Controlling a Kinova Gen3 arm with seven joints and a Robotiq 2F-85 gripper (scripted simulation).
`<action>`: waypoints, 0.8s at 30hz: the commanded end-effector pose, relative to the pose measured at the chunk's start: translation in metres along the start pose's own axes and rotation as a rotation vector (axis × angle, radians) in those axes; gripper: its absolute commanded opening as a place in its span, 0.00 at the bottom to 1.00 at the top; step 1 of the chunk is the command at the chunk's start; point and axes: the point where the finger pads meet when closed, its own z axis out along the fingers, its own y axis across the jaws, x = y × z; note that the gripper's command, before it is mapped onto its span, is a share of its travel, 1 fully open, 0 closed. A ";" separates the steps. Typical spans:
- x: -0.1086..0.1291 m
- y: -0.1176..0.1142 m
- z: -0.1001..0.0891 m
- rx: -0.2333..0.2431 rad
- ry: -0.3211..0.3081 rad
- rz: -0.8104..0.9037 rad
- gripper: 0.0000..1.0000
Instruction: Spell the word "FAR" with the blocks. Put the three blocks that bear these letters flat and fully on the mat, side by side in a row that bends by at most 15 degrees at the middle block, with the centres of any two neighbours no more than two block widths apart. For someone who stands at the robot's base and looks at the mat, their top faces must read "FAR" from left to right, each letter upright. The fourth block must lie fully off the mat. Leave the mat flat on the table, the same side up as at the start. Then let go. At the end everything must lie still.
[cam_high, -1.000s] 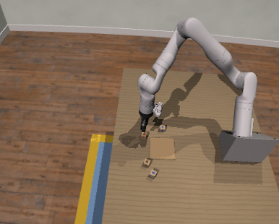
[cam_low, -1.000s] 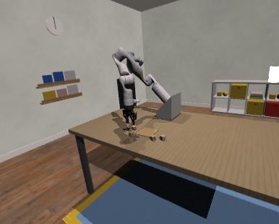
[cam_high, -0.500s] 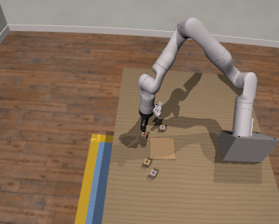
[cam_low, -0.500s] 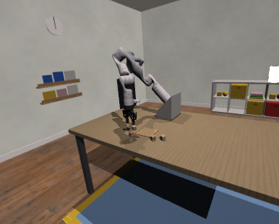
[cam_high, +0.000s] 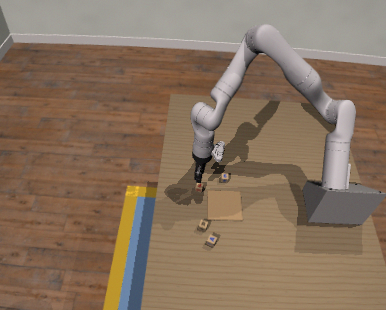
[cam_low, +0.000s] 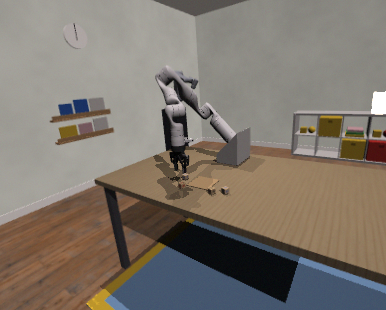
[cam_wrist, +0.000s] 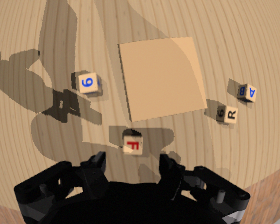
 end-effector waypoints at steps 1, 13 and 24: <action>0.001 -0.002 0.000 0.003 0.002 -0.006 0.67; 0.002 -0.001 0.009 0.005 0.005 -0.010 0.67; 0.002 -0.001 0.021 0.004 0.004 -0.009 0.67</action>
